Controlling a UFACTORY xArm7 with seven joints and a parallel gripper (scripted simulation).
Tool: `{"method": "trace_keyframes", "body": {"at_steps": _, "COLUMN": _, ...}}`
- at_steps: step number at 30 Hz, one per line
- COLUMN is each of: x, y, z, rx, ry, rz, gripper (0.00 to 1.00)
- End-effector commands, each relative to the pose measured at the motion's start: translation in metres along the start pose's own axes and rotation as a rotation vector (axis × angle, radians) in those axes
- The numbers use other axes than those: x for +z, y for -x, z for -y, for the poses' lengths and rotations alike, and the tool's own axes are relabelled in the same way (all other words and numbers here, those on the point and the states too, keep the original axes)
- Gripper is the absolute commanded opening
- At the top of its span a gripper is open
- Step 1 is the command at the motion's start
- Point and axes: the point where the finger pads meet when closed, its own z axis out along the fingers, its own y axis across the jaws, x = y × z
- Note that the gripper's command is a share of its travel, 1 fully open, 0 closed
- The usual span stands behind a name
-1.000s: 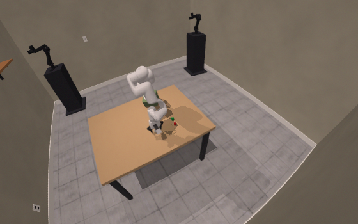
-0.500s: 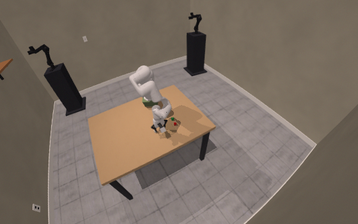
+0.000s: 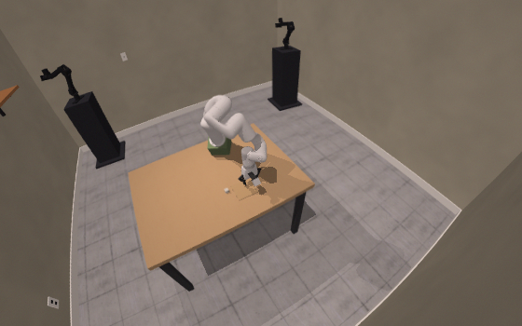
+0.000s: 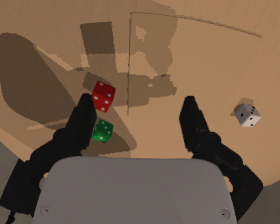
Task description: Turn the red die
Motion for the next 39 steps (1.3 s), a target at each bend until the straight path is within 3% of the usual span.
{"method": "trace_keyframes", "body": {"at_steps": 1, "x": 0.001, "y": -0.005, "z": 0.019, "rx": 0.006, "ry": 0.015, "rz": -0.014, "gripper": 1.0}}
{"method": "trace_keyframes", "body": {"at_steps": 10, "x": 0.001, "y": -0.008, "z": 0.048, "rx": 0.006, "ry": 0.015, "rz": -0.014, "gripper": 1.0}}
{"method": "trace_keyframes", "body": {"at_steps": 39, "x": 0.001, "y": -0.008, "z": 0.048, "rx": 0.006, "ry": 0.015, "rz": -0.014, "gripper": 1.0}}
